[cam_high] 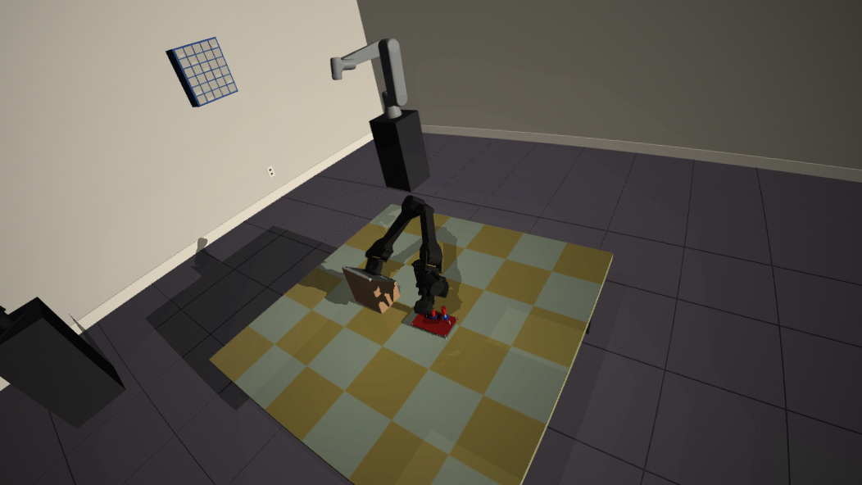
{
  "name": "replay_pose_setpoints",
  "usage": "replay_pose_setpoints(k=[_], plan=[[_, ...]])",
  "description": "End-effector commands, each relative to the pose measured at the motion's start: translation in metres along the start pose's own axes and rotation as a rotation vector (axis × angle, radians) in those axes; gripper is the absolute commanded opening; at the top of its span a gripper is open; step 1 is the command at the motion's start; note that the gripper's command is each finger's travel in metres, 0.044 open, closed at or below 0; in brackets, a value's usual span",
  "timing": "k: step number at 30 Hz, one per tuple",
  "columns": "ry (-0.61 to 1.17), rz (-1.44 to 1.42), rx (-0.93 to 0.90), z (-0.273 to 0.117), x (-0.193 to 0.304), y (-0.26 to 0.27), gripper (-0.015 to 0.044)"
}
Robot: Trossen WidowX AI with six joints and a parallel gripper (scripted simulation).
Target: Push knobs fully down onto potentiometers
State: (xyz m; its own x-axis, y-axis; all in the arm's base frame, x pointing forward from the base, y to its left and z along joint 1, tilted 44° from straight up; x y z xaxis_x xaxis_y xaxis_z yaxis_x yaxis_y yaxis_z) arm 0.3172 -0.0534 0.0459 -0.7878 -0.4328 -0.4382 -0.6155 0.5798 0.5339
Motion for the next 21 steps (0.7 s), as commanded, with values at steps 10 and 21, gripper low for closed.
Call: replay_pose_setpoints(k=[10,21], plan=[[0.003,-0.006,0.004,-0.05,-0.046,-0.011,0.0],[0.002,-0.006,0.003,-0.031,-0.047,-0.011,0.0]])
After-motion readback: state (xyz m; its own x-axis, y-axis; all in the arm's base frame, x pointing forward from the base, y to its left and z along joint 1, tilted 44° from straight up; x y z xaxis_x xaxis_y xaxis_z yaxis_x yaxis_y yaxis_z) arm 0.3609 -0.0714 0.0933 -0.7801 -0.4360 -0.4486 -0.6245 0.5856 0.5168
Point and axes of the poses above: the point midway between the two fingers, 35 mm back from their tips, its own z axis out along the fingers, its own y axis across the jaws, x = y × z, the point moved 8 cm from there along -z, back along the fingers, and after that the axes turned 14 degrees about -z, right-handed, at the moved point
